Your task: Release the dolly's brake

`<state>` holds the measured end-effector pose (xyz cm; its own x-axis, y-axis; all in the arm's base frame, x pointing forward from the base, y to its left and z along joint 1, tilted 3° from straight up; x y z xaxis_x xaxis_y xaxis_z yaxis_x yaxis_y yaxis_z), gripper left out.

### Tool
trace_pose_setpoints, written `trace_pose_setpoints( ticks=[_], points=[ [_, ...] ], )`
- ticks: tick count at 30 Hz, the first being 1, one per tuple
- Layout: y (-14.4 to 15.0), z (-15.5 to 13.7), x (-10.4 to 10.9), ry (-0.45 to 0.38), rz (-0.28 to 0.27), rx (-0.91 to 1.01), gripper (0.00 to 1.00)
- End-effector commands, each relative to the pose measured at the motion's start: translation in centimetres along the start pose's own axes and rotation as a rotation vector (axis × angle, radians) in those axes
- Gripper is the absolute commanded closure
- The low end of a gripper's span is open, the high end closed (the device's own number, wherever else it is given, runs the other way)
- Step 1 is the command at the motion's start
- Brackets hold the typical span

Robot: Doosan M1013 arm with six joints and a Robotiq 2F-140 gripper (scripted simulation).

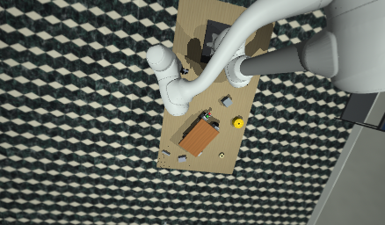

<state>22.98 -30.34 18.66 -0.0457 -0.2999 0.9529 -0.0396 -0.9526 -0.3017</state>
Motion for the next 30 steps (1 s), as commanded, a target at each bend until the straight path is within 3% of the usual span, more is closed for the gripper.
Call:
trace_pose_setpoints(
  ticks=[1, 4, 5, 12, 14, 16, 26, 30],
  points=[
    [-0.9, 6.5, 0.1, -0.068, -0.044, 0.171, 1.0],
    [-2.5, 10.6, -0.1, -0.098, -0.071, 0.289, 1.0],
    [-2.6, 10.7, -0.1, -0.098, -0.071, 0.289, 1.0],
    [-8.3, 19.7, -1.1, -0.153, -0.132, 0.562, 1.0],
    [-8.3, 19.7, -1.1, -0.153, -0.132, 0.562, 1.0],
    [-11.7, 23.6, -1.7, -0.168, -0.152, 0.659, 1.0],
    [-23.1, 31.9, -4.2, -0.201, -0.211, 0.962, 1.0],
    [-24.7, 32.8, -4.6, -0.203, -0.217, 0.992, 1.0]
  ],
)
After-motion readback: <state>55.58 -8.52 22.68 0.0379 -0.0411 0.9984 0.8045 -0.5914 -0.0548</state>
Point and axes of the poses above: the point where the finger pads meet when closed, its own x axis back along the fingers, its own y axis across the jaws, z = x × y, the point moved 4 cm from there along x, back along the fingers, and after that the axes turned 9 degrees about x, right-handed, at the moved point
